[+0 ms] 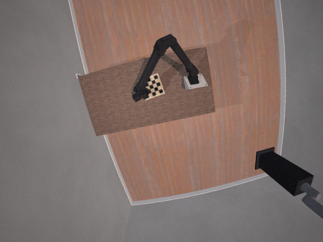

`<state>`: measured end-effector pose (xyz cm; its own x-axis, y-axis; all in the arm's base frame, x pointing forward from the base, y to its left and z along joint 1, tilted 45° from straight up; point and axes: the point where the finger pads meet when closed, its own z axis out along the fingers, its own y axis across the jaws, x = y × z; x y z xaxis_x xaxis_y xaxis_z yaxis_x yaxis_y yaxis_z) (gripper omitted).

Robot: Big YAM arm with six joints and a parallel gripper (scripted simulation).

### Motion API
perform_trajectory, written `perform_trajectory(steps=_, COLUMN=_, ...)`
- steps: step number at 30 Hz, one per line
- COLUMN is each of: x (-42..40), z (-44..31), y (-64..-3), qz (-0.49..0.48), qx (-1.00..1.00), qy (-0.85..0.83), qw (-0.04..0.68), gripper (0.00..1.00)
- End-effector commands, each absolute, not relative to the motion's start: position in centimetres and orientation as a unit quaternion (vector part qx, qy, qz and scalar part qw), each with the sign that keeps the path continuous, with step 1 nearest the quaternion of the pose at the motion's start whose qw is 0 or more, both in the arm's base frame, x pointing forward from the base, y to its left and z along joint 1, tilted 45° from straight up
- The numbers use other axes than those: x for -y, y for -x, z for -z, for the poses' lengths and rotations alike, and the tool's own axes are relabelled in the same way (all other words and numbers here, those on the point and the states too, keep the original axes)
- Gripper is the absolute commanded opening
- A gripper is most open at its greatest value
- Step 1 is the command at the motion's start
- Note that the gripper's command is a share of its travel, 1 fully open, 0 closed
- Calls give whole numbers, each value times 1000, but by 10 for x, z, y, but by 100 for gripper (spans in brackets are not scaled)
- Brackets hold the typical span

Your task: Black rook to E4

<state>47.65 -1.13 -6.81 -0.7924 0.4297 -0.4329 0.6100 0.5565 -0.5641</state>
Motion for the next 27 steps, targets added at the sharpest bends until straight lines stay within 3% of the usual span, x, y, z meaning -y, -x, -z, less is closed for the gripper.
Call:
perform_trajectory(steps=1, x=-7, z=56, y=-484, qz=354, qx=-882, qy=-274, qw=145, gripper=0)
perform_trajectory(steps=27, x=10, z=73, y=-478, qz=364, qx=-880, qy=-279, qw=128, gripper=0)
